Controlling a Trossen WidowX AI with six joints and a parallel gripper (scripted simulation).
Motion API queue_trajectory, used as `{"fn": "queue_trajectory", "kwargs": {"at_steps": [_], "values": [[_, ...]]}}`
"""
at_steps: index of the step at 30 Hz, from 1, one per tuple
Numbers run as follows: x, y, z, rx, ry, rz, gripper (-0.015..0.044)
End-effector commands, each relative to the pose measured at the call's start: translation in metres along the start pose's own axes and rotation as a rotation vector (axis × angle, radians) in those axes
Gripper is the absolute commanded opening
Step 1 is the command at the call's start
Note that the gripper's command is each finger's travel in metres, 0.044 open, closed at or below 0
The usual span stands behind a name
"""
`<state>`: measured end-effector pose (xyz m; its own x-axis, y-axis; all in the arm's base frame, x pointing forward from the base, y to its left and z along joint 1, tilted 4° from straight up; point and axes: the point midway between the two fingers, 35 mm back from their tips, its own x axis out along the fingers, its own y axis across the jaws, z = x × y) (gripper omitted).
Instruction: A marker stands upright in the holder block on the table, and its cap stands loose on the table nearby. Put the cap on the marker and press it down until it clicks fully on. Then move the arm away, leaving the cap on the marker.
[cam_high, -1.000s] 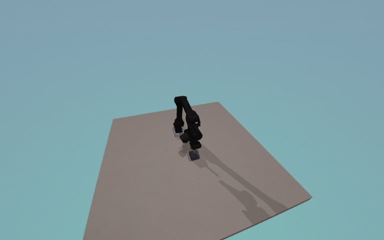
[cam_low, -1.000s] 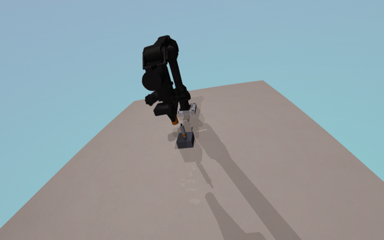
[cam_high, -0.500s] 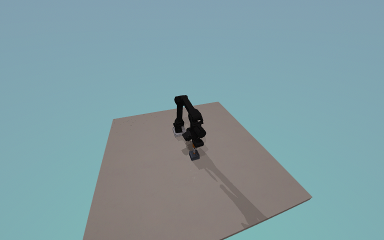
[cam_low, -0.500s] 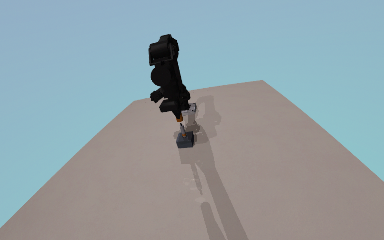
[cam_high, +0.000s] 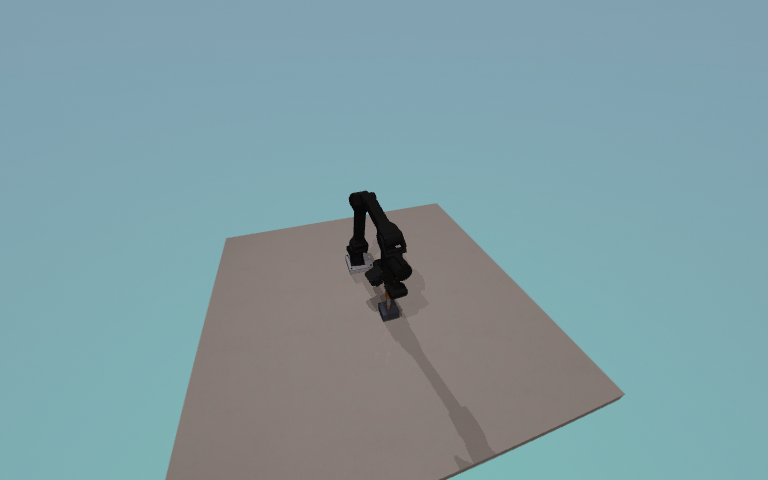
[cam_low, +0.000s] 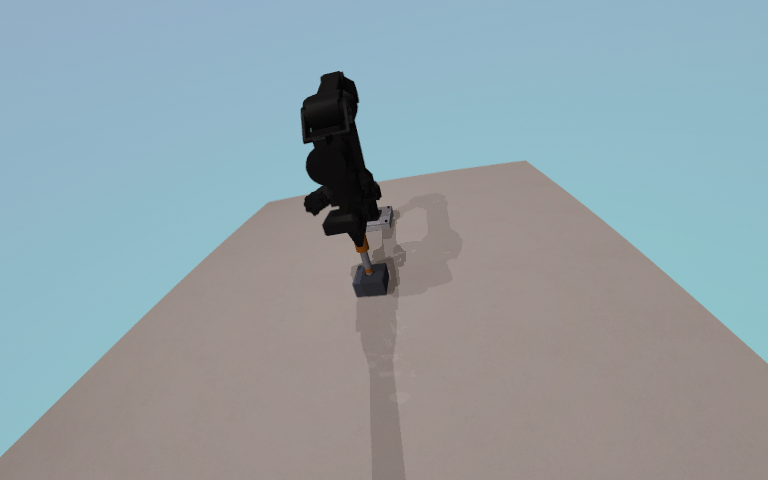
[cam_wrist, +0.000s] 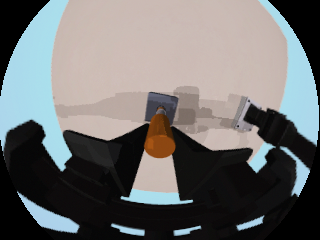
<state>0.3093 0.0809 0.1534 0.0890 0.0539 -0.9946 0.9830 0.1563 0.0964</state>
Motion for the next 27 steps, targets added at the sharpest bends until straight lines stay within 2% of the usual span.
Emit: {"fn": "queue_trajectory", "kwargs": {"at_steps": [1,27], "values": [[0.007,-0.001,0.001,0.005,-0.004,-0.004,0.0000],[0.038,-0.002,0.001,0.005,-0.004,-0.004,0.0000]]}}
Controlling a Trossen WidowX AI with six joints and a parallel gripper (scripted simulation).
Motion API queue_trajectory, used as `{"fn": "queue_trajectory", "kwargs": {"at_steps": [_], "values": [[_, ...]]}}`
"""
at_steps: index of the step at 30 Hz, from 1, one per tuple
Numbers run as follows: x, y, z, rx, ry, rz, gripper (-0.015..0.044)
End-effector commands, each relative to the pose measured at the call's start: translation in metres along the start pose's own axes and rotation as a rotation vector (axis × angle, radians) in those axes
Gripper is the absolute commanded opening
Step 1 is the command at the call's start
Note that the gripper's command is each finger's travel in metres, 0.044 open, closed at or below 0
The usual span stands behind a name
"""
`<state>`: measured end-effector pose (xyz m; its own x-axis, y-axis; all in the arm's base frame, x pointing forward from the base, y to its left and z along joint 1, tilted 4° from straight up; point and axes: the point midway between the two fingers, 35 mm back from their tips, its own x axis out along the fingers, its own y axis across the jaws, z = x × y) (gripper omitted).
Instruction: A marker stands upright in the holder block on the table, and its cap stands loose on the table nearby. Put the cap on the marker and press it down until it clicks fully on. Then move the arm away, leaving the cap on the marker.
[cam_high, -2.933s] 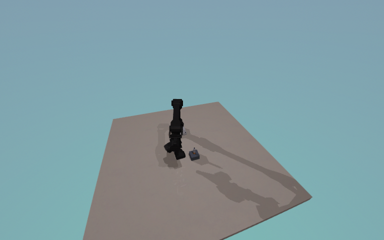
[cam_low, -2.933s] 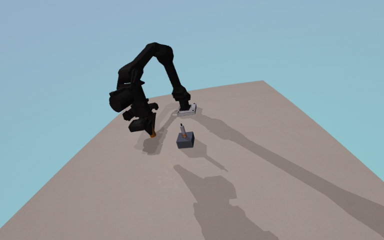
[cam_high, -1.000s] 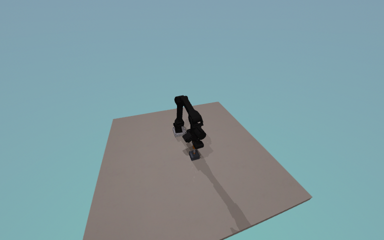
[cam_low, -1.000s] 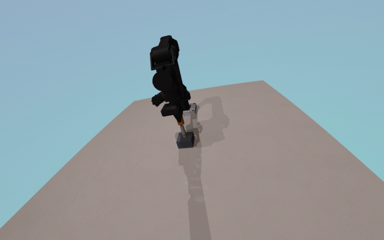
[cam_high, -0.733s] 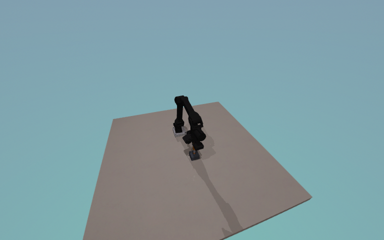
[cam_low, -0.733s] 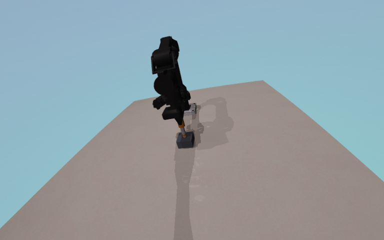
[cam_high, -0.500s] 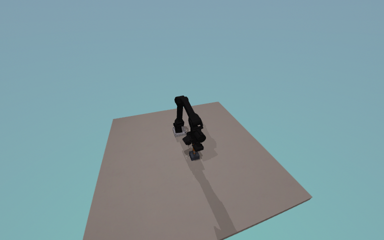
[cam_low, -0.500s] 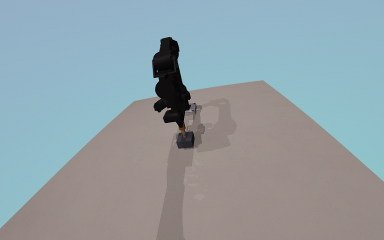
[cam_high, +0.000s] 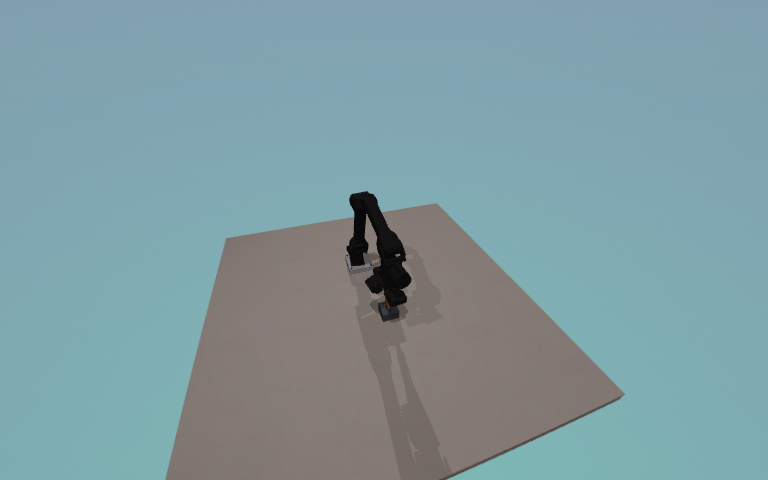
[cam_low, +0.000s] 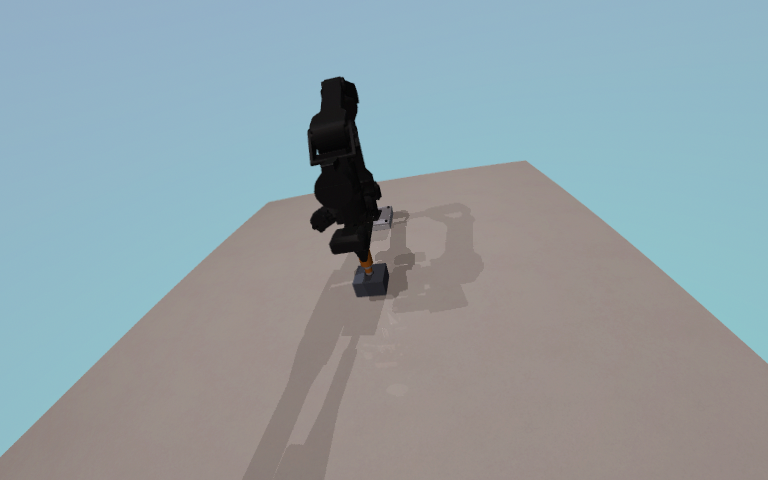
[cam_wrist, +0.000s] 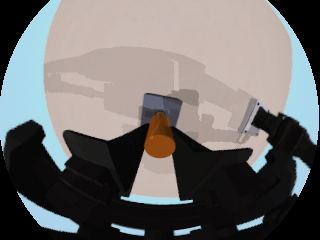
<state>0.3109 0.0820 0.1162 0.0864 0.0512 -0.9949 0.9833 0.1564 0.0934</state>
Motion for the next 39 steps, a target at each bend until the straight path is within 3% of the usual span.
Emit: {"fn": "queue_trajectory", "kwargs": {"at_steps": [1,2,19,26,30,33,39], "values": [[0.001,0.000,0.000,0.005,-0.002,-0.001,0.0000],[0.001,0.000,0.000,0.005,-0.002,-0.001,0.0000],[0.000,0.000,0.000,0.000,0.000,-0.001,0.0440],[-0.067,0.001,0.000,0.000,0.000,0.000,0.0440],[-0.075,0.000,0.000,0.000,0.000,0.000,0.0440],[-0.074,0.000,0.000,-0.136,0.000,0.000,0.0361],[-0.070,0.000,-0.001,-0.710,-0.001,-0.001,0.0204]]}}
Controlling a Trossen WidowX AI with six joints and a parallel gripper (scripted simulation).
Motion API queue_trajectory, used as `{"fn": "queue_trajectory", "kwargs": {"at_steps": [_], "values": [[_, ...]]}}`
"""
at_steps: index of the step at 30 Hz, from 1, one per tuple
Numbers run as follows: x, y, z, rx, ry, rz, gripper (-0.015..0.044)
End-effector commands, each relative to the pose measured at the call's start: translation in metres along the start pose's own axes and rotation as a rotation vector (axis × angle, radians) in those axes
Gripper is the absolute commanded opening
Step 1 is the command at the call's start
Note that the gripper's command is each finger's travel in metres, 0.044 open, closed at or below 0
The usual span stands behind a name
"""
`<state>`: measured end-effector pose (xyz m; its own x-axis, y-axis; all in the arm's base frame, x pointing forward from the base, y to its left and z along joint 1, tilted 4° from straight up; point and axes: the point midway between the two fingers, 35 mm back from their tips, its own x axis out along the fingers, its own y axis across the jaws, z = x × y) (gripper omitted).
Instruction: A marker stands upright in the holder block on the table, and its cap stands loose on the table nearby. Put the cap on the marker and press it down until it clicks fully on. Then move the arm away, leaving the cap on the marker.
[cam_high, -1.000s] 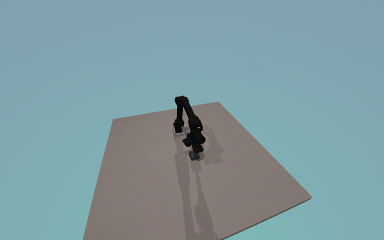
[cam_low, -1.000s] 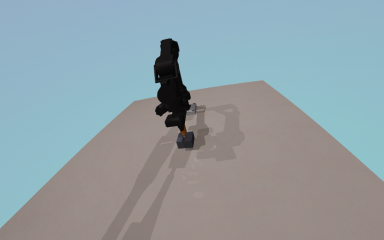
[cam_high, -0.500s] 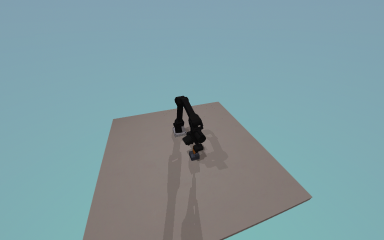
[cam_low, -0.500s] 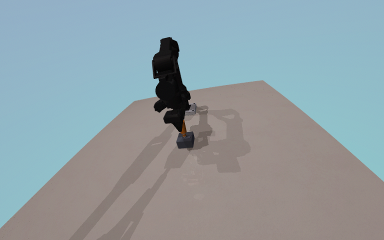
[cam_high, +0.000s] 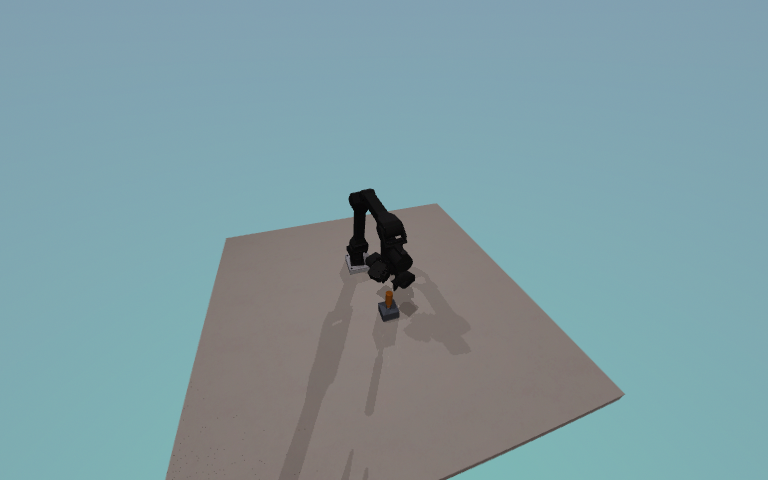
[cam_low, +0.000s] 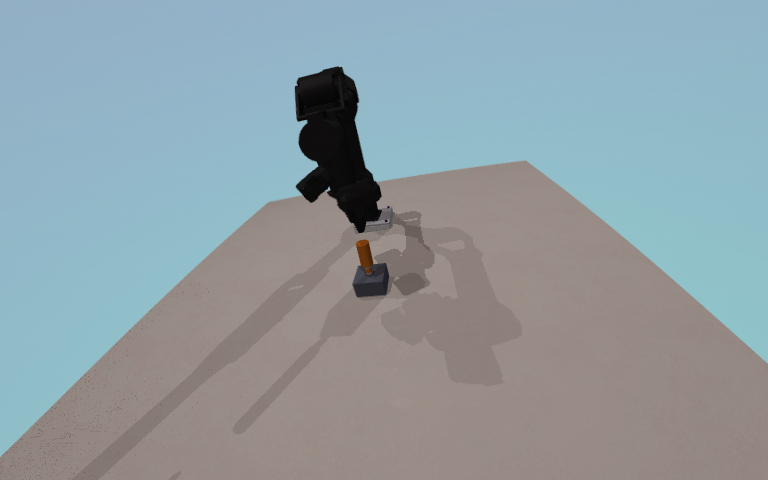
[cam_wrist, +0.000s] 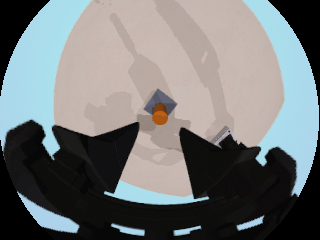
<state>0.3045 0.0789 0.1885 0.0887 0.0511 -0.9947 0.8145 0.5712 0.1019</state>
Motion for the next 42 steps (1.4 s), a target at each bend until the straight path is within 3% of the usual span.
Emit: {"fn": "queue_trajectory", "kwargs": {"at_steps": [1,8,42], "values": [[0.003,0.000,-0.001,-0.354,0.001,-0.003,0.0177],[0.007,0.000,-0.001,-1.004,0.001,-0.003,0.0000],[0.036,0.000,-0.001,-1.065,0.002,-0.003,0.0000]]}}
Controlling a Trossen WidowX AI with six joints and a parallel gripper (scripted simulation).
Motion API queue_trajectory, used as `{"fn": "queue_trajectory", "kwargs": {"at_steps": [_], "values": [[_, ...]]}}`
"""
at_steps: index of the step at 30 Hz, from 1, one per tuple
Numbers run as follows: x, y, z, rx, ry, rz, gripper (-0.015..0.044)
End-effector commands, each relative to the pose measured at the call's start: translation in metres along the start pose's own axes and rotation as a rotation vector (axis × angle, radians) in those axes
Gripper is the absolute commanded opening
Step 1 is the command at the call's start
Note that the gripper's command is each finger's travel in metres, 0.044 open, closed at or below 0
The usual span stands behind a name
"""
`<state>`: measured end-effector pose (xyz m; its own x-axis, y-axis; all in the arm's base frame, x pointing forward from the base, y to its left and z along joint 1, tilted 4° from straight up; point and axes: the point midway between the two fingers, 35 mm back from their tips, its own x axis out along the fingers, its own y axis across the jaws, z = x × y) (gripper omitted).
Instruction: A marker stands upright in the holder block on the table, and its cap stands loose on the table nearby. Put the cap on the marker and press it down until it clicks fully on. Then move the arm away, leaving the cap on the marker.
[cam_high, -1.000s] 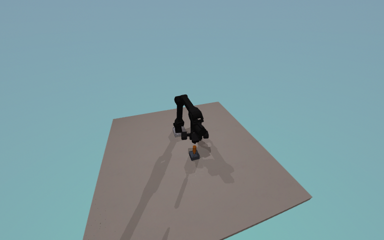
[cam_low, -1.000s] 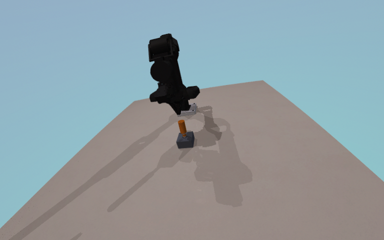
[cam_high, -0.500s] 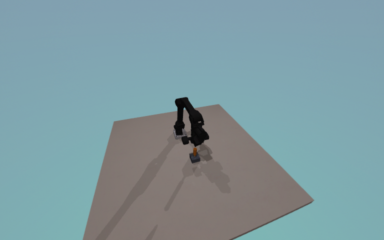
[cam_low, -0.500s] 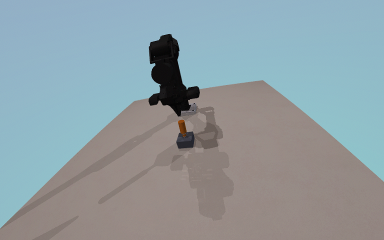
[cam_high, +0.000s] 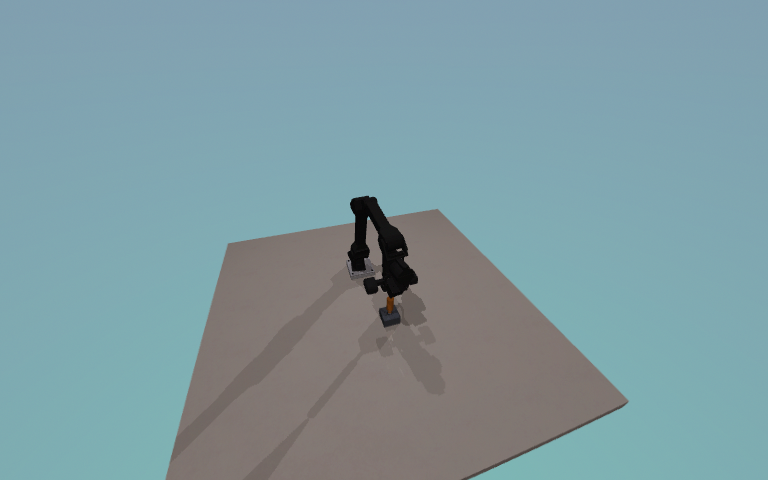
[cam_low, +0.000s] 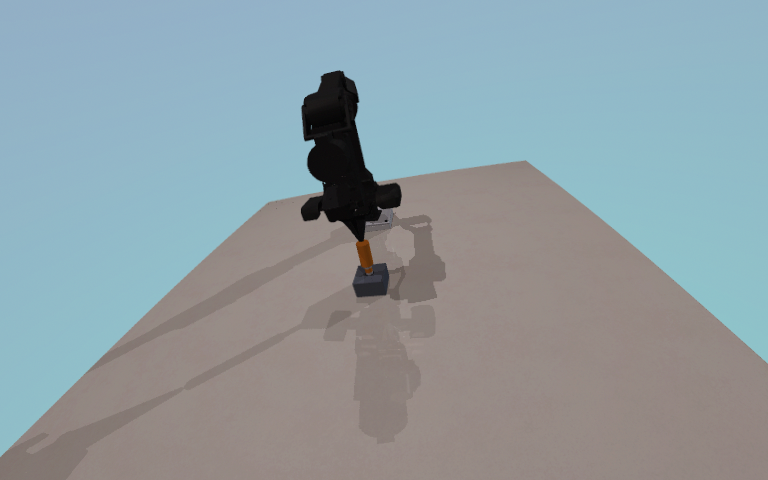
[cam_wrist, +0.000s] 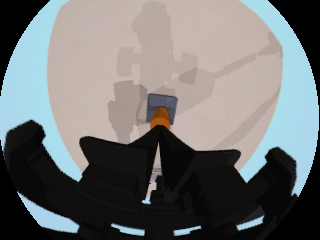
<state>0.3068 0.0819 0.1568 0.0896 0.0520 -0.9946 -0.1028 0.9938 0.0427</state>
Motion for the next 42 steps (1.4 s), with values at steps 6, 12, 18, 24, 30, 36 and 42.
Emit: {"fn": "queue_trajectory", "kwargs": {"at_steps": [6,12,18,24,30,36,42], "values": [[0.013,0.000,-0.001,-0.004,0.004,-0.003,0.0000],[0.017,0.000,0.000,-0.004,0.004,-0.002,0.0000],[0.011,0.000,0.001,-0.002,-0.012,0.001,0.0000],[-0.040,0.001,0.005,-0.002,-0.012,0.000,0.0000],[-0.078,0.000,0.001,-0.002,-0.011,0.000,0.0000],[-0.078,0.000,0.001,-0.002,-0.011,0.000,0.0157],[-0.078,0.000,0.001,-0.002,-0.011,0.000,0.0315]]}}
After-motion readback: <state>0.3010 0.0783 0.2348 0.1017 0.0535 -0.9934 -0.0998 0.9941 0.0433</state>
